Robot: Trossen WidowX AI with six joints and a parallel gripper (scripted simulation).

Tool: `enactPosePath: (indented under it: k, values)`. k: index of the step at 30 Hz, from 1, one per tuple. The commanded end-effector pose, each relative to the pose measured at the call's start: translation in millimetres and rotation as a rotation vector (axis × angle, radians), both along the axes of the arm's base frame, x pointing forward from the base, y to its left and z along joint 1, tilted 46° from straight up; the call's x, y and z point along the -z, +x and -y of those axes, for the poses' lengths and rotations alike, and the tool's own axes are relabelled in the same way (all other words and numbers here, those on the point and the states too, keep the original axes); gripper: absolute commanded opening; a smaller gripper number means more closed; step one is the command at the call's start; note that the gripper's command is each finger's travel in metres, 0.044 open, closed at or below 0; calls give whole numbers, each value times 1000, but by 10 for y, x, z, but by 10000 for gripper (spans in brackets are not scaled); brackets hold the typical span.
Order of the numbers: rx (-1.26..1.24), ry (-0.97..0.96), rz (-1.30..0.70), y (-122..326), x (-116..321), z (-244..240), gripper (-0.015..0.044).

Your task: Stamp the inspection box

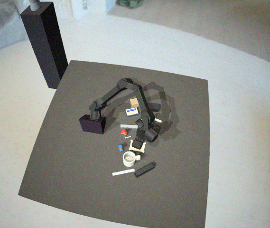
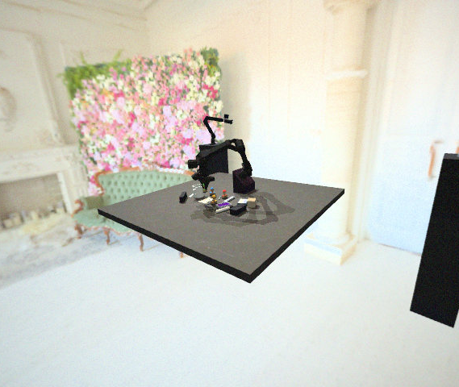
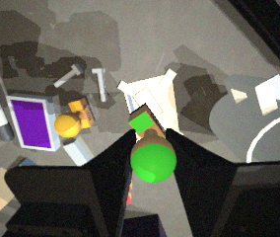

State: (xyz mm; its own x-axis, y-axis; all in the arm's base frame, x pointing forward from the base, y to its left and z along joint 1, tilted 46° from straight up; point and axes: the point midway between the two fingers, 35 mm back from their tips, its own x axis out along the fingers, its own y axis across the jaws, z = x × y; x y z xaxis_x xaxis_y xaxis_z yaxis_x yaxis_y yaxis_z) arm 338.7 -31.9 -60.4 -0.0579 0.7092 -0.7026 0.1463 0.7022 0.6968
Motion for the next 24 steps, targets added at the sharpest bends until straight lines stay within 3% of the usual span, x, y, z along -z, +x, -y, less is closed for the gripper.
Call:
enactPosePath:
  k: [1, 24]
  values:
    - [-2, 0, -4, -10, 43, -19, 0]
    - [2, 0, -5, -11, 154, -128, 0]
